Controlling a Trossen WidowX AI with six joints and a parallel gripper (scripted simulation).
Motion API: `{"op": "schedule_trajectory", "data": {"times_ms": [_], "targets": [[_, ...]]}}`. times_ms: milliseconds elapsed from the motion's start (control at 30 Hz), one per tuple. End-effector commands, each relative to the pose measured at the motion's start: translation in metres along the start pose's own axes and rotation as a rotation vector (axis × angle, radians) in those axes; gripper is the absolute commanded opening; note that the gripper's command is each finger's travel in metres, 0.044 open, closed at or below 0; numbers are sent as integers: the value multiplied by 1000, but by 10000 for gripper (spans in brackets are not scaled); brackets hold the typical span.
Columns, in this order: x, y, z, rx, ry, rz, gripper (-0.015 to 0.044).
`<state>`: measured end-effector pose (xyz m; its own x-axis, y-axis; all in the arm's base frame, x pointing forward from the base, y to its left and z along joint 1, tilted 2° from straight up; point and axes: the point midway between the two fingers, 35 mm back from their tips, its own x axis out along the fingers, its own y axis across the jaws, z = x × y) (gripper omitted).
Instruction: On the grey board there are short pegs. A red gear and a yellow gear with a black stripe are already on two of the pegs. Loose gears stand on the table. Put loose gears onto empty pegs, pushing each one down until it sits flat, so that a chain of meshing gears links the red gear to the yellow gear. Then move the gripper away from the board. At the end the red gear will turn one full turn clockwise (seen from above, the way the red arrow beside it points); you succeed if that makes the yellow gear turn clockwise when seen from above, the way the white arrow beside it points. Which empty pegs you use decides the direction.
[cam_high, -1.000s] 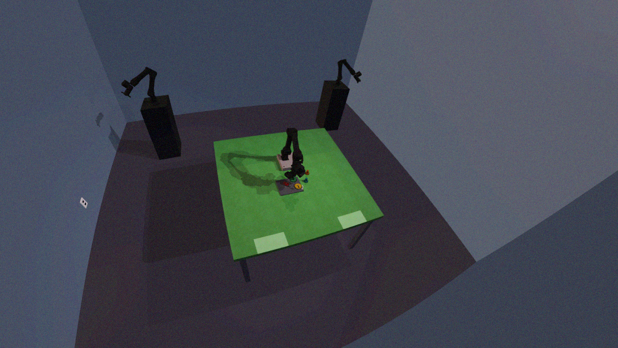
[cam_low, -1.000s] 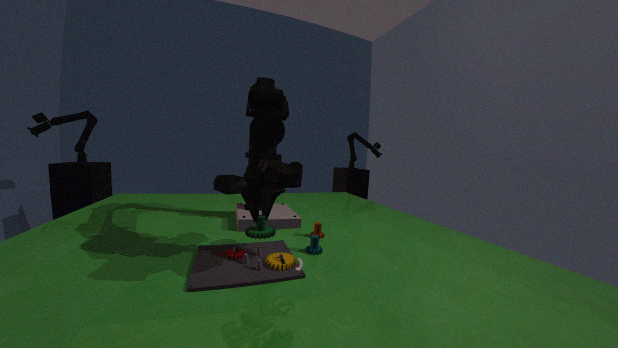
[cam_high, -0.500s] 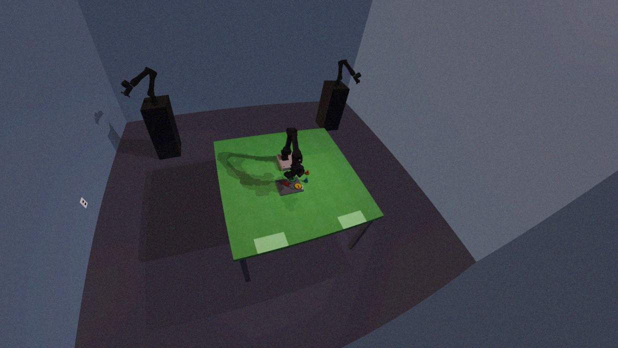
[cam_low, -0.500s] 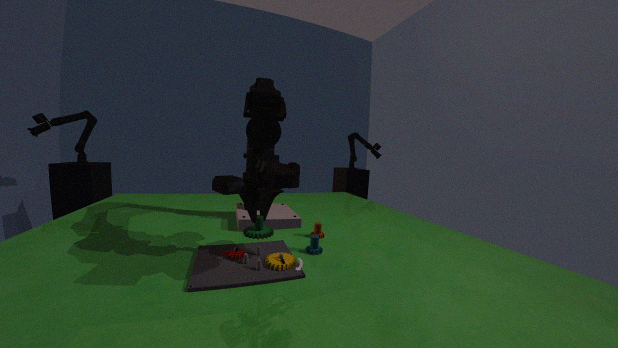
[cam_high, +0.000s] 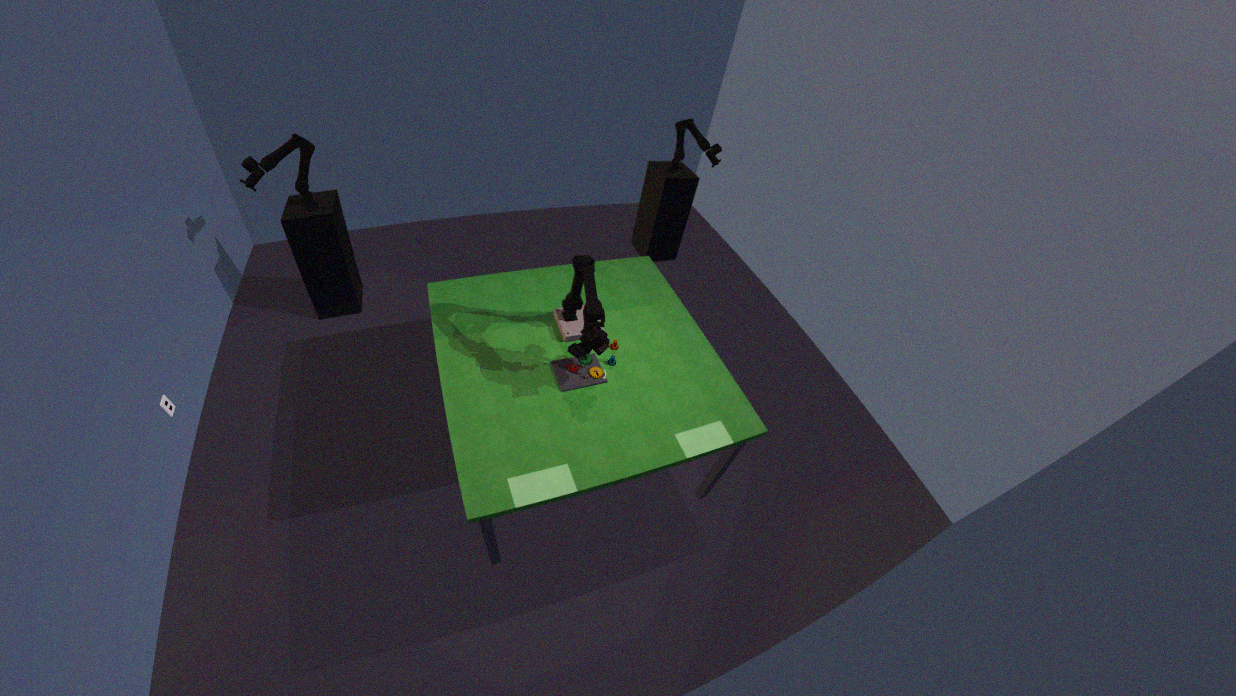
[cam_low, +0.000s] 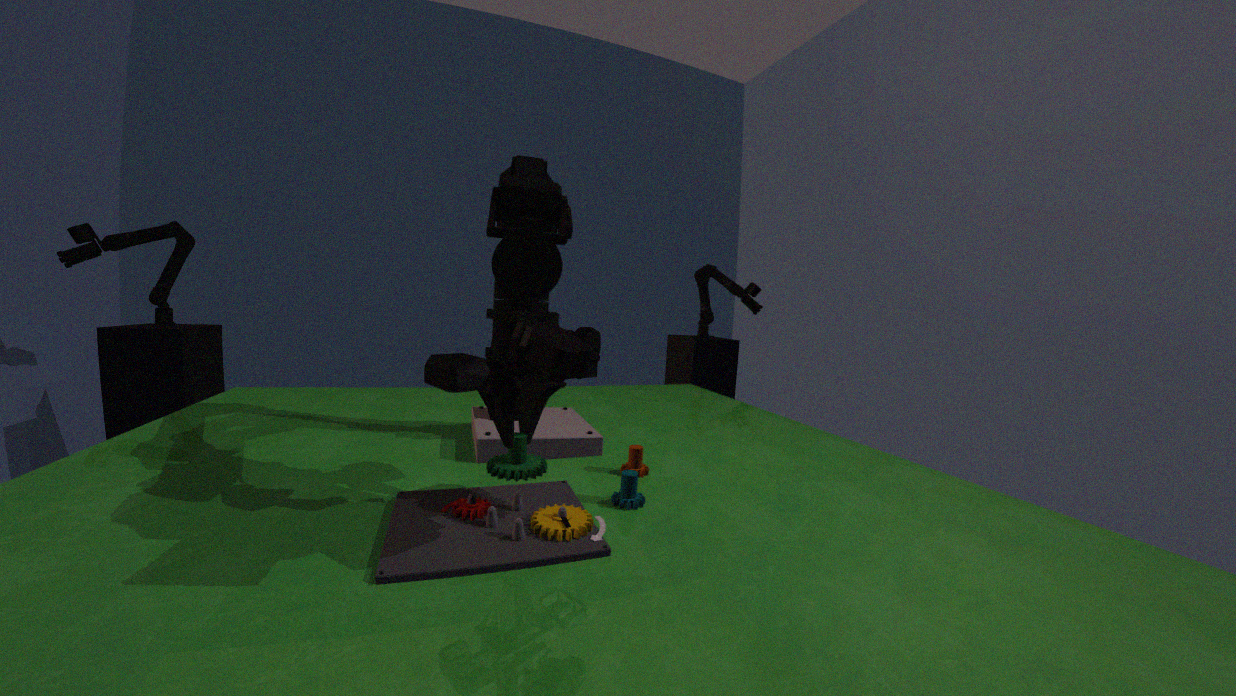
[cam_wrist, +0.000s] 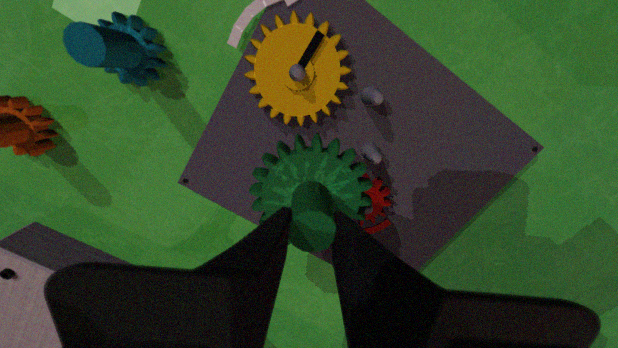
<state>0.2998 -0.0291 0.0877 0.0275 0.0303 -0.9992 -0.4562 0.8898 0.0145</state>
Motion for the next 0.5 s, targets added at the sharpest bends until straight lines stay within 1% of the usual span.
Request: {"op": "schedule_trajectory", "data": {"times_ms": [0,233,467], "targets": [[4,1,0,-44,-2,2,0],[15,1,0,-110,-2,2,0],[25,0,0,-83,-2,2,0]]}}
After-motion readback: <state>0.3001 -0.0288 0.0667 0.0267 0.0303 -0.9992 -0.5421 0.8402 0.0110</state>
